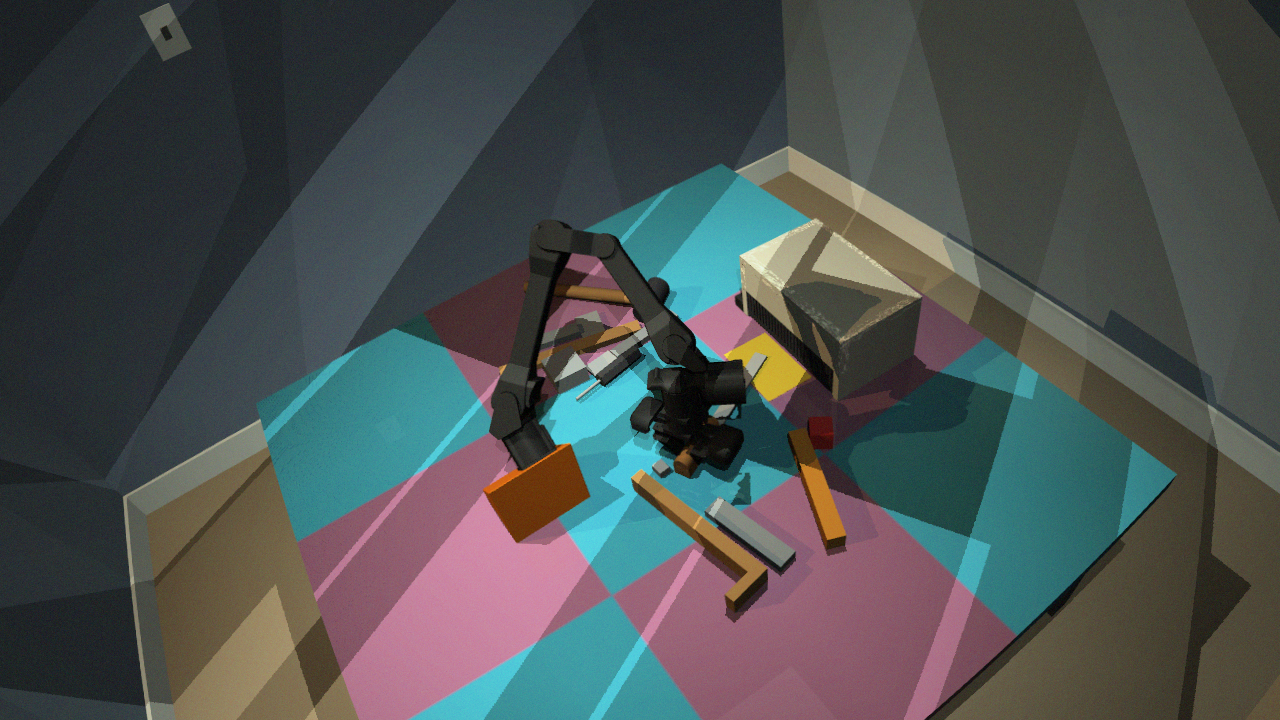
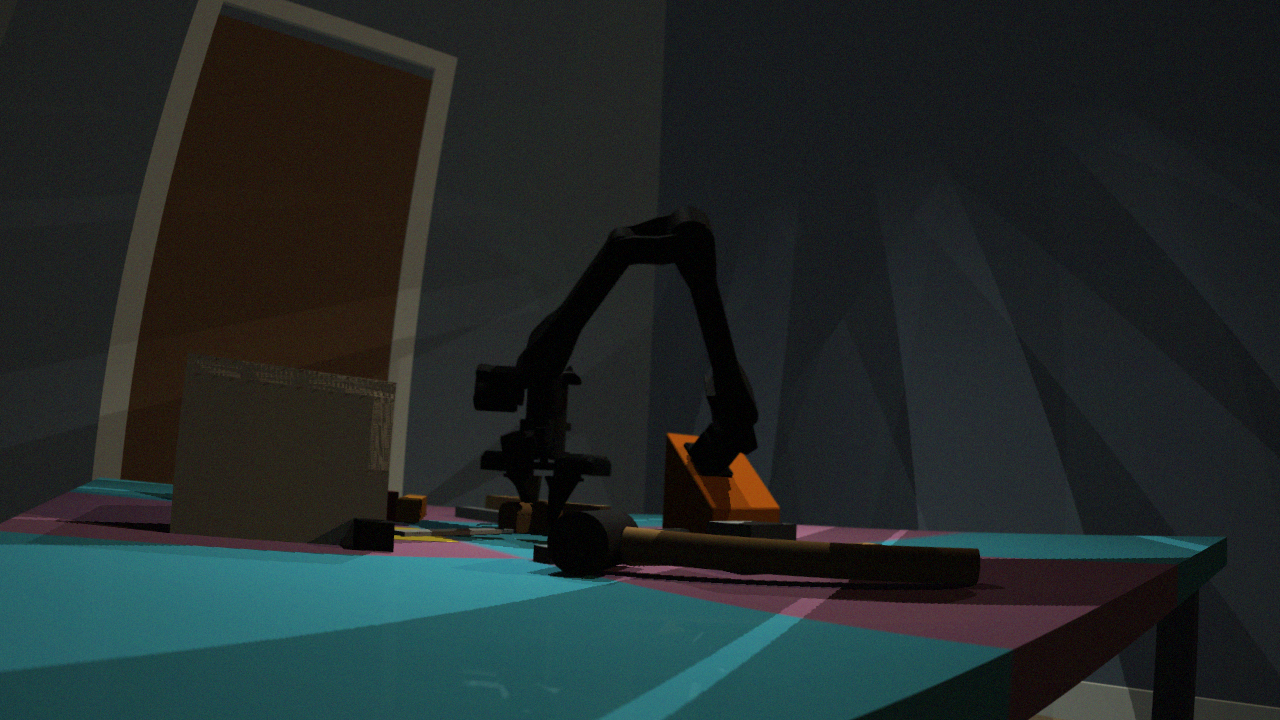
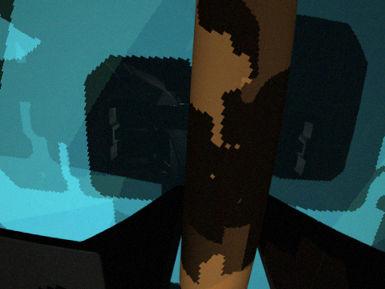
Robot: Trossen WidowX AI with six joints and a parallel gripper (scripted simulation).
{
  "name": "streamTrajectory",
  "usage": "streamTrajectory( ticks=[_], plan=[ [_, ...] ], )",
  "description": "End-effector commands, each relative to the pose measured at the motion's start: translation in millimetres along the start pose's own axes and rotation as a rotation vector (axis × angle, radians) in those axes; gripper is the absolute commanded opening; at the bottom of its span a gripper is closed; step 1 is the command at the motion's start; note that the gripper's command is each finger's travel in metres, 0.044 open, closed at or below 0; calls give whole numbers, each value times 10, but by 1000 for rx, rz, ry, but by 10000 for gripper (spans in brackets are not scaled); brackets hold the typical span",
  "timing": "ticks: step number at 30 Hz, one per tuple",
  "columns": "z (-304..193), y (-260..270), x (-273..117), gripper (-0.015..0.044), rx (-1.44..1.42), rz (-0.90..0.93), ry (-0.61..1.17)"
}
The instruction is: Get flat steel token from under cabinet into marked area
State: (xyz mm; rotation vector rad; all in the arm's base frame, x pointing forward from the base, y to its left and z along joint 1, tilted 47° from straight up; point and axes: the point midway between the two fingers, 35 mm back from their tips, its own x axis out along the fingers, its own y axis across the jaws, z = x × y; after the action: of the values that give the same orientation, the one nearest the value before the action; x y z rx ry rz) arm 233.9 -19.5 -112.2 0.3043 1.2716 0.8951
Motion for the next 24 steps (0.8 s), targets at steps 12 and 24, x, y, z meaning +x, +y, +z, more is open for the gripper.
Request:
streamTrajectory(
  ticks=[12, 24],
  plan=[
    [153, 125, -19, 0, -28, -3, -4],
    [264, 231, -18, 0, -31, -2, -4]
  ],
)
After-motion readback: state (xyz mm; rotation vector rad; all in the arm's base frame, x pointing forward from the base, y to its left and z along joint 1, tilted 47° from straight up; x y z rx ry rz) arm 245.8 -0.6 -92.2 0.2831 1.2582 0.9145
